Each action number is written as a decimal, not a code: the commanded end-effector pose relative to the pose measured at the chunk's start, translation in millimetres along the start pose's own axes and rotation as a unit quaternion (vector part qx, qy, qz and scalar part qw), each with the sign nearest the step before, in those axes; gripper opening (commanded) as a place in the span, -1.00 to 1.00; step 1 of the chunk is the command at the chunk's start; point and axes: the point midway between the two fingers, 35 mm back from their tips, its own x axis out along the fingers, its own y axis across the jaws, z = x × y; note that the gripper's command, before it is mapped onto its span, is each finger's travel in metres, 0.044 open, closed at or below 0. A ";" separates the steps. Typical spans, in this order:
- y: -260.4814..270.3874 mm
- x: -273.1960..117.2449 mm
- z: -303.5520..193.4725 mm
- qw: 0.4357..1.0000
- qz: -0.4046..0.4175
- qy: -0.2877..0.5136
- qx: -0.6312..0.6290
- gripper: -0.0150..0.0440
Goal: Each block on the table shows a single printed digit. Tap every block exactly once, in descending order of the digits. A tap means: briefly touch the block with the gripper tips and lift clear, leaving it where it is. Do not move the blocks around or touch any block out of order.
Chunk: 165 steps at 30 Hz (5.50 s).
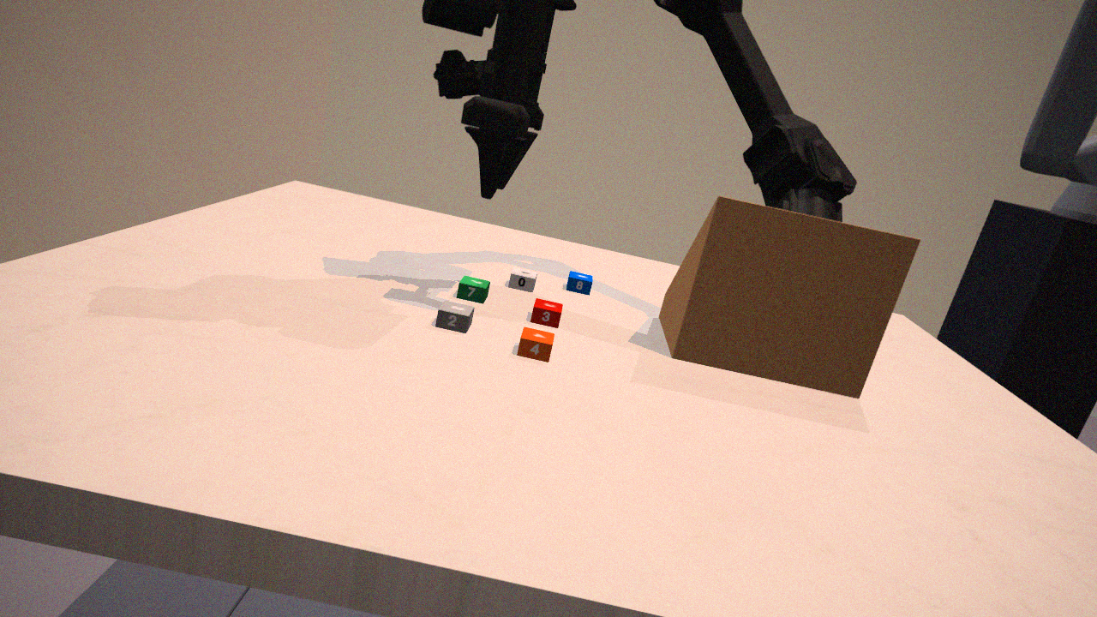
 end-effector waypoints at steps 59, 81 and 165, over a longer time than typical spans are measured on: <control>-138.1 80.5 -112.2 1.000 -0.006 0.001 -0.012 -0.42; -138.6 110.5 -112.5 1.000 -0.007 0.001 -0.012 -0.42; -3.3 106.2 -3.7 1.000 -0.003 -0.002 -0.007 -0.42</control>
